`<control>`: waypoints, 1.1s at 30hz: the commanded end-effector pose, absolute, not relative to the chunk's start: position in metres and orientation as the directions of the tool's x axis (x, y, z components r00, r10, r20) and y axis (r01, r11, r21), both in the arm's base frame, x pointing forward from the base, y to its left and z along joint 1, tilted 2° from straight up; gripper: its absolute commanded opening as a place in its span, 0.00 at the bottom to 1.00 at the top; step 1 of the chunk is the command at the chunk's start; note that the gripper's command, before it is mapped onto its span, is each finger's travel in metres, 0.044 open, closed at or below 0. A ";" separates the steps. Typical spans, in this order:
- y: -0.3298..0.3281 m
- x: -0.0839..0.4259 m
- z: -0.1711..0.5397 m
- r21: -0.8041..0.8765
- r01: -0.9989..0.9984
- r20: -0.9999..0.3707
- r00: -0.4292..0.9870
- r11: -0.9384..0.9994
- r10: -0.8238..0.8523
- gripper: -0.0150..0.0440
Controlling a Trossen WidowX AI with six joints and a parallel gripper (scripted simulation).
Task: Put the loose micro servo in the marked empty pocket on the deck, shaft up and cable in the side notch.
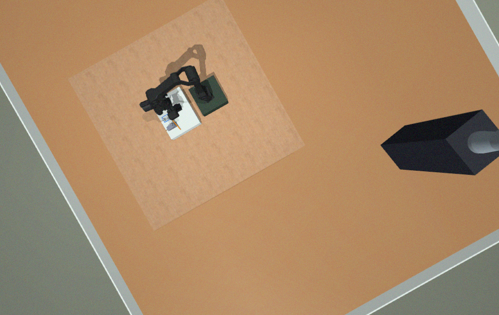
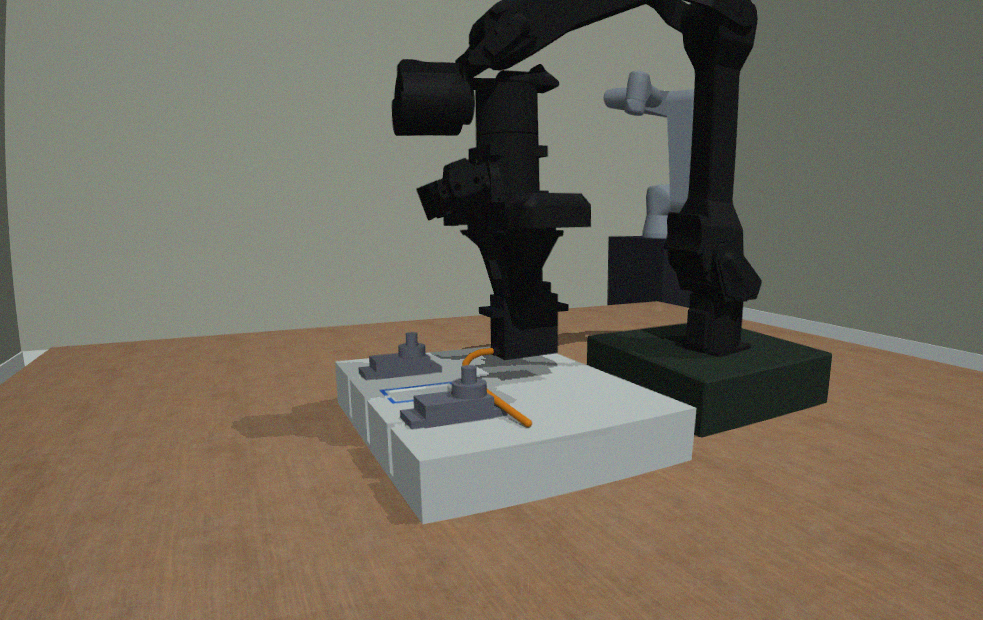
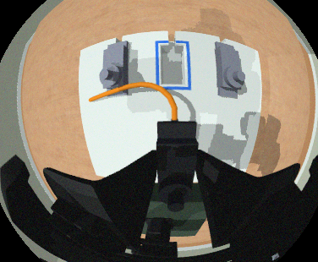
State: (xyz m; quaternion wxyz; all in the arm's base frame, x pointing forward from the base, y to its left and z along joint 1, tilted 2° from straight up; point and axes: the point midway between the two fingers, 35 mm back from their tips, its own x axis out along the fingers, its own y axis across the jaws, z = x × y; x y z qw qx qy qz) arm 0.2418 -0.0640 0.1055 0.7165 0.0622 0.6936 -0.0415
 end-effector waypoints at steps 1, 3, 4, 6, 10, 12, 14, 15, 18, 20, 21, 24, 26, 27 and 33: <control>-0.067 0.259 0.109 0.030 0.151 -0.999 0.050 0.988 0.022 0.25; -0.068 0.267 0.110 0.030 0.151 -0.998 0.050 0.988 0.022 0.25; -0.069 0.271 0.110 0.030 0.151 -0.998 0.051 0.988 0.022 0.25; -0.070 0.279 0.111 0.030 0.151 -0.998 0.051 0.988 0.022 0.25; -0.073 0.295 0.112 0.030 0.151 -0.998 0.053 0.988 0.022 0.25; -0.074 0.302 0.112 0.030 0.151 -0.998 0.054 0.988 0.022 0.25; -0.075 0.310 0.113 0.030 0.151 -0.998 0.054 0.988 0.022 0.25; -0.075 0.314 0.113 0.030 0.151 -0.998 0.055 0.988 0.022 0.25; -0.077 0.325 0.114 0.030 0.151 -0.998 0.056 0.988 0.022 0.25; -0.078 0.332 0.114 0.030 0.151 -0.998 0.057 0.988 0.021 0.25; -0.079 0.335 0.115 0.030 0.151 -0.998 0.057 0.988 0.021 0.25; -0.079 0.341 0.115 0.030 0.151 -0.998 0.057 0.988 0.021 0.25; -0.079 0.341 0.115 0.030 0.151 -0.998 0.057 0.988 0.021 0.25; -0.079 0.341 0.114 0.030 0.151 -0.998 0.057 0.988 0.021 0.25; -0.079 0.341 0.107 0.030 0.151 -0.998 0.057 0.988 0.021 0.25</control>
